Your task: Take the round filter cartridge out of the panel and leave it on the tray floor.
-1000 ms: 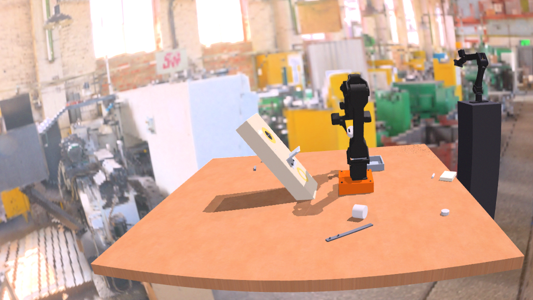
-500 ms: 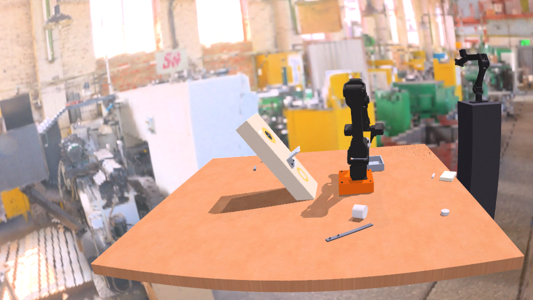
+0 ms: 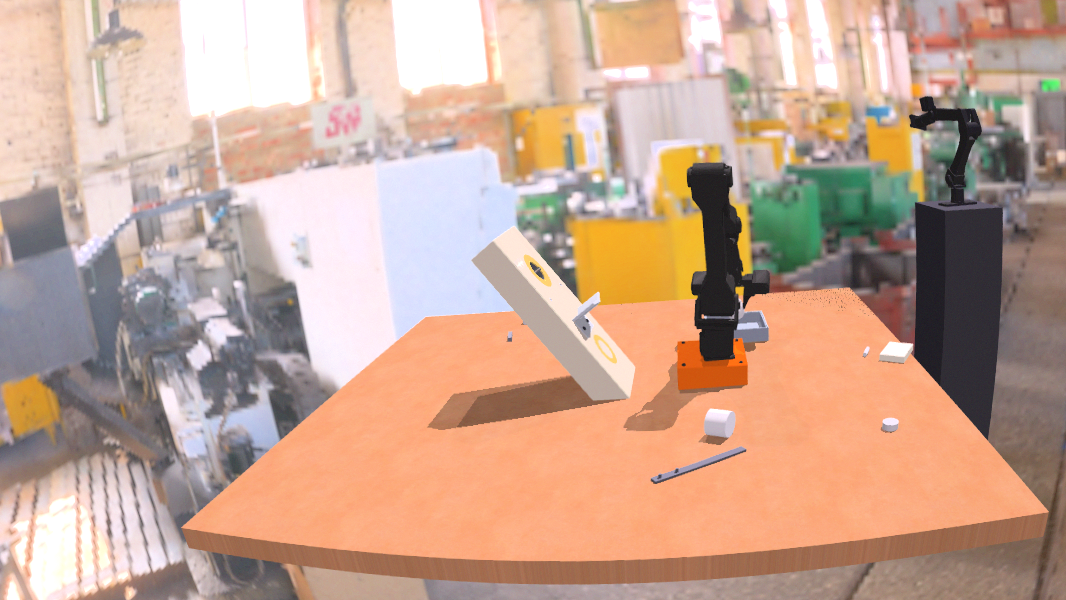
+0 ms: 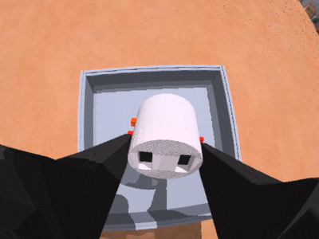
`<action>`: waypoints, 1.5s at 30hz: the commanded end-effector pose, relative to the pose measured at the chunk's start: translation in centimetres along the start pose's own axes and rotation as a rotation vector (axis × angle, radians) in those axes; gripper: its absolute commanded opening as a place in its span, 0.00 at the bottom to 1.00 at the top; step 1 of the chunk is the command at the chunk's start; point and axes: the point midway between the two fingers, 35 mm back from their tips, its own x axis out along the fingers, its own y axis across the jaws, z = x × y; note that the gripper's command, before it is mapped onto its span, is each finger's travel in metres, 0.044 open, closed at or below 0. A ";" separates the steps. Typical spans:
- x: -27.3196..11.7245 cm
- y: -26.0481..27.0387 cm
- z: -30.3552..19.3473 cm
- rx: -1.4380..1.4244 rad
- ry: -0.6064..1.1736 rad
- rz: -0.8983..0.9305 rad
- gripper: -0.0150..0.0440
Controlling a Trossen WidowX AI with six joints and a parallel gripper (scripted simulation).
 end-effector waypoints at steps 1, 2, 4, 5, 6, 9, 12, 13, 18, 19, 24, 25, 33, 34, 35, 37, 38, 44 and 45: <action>1.3 0.0 -1.0 -0.003 -0.005 0.001 0.25; 1.5 0.0 -1.1 -0.003 -0.005 0.001 0.25; 1.5 0.0 -1.2 -0.003 -0.005 0.001 0.25; 1.2 0.0 -1.1 0.001 0.007 -0.001 0.30; 1.2 0.0 -1.1 0.001 0.007 -0.001 0.34; 1.2 0.0 -1.1 0.001 0.007 -0.001 0.48; 1.2 0.0 -1.1 0.001 0.007 -0.001 0.61; 1.2 0.0 -1.1 0.001 0.007 -0.001 0.65; 1.2 0.0 -1.1 0.001 0.007 -0.001 0.88; 1.2 0.0 -1.1 0.001 0.007 -0.001 0.92; 1.0 0.0 -0.9 0.001 0.007 -0.001 1.00; 0.5 0.0 -0.5 0.001 0.007 -0.001 1.00; -4.9 0.0 2.4 0.001 0.008 -0.001 1.00; -4.0 0.0 2.4 -0.003 -0.009 0.003 1.00; -4.0 0.0 2.4 -0.003 -0.009 0.003 1.00; -4.0 0.0 2.4 -0.003 -0.009 0.003 1.00; -4.0 0.0 2.4 -0.003 -0.009 0.003 1.00; -4.0 0.0 2.4 -0.003 -0.009 0.003 1.00; -4.0 0.0 2.4 -0.003 -0.009 0.003 1.00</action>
